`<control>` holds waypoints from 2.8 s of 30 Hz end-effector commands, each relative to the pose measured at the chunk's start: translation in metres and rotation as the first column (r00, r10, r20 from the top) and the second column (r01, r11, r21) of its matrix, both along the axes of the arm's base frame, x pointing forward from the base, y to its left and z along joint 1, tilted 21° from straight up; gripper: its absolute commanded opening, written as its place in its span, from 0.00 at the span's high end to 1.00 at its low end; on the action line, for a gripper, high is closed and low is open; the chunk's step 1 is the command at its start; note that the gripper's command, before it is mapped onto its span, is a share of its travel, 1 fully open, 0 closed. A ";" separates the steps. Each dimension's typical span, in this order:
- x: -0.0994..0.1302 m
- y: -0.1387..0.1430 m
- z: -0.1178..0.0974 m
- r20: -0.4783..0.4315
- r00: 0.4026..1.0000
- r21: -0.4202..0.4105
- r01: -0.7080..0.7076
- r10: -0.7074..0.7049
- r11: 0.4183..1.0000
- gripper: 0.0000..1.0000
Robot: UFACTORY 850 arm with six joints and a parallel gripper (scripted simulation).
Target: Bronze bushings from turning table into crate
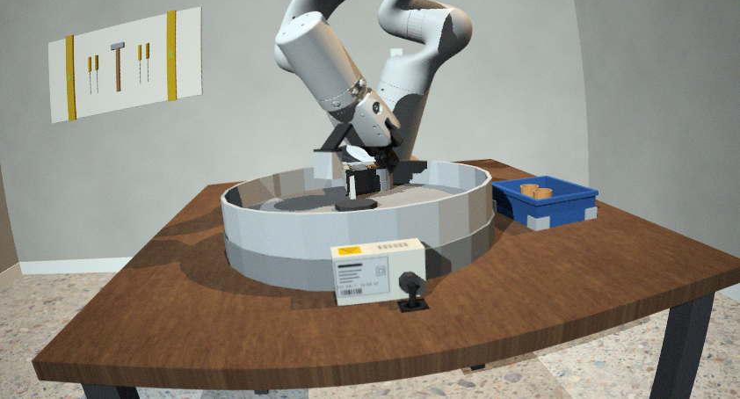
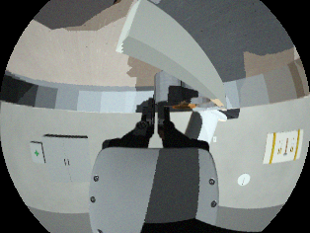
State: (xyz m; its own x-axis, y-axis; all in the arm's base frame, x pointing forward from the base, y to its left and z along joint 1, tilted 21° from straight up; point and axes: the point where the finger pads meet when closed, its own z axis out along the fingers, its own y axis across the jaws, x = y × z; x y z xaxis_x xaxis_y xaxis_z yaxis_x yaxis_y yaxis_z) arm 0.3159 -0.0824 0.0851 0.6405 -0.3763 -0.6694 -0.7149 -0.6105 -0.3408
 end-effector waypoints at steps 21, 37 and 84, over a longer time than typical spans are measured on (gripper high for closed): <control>0.000 -0.001 0.000 0.001 1.000 -0.002 0.000 0.000 1.000 1.00; 0.015 0.021 0.010 0.001 1.000 -0.002 0.000 0.000 1.000 1.00; 0.090 0.070 0.041 0.001 1.000 -0.002 0.000 0.000 1.000 1.00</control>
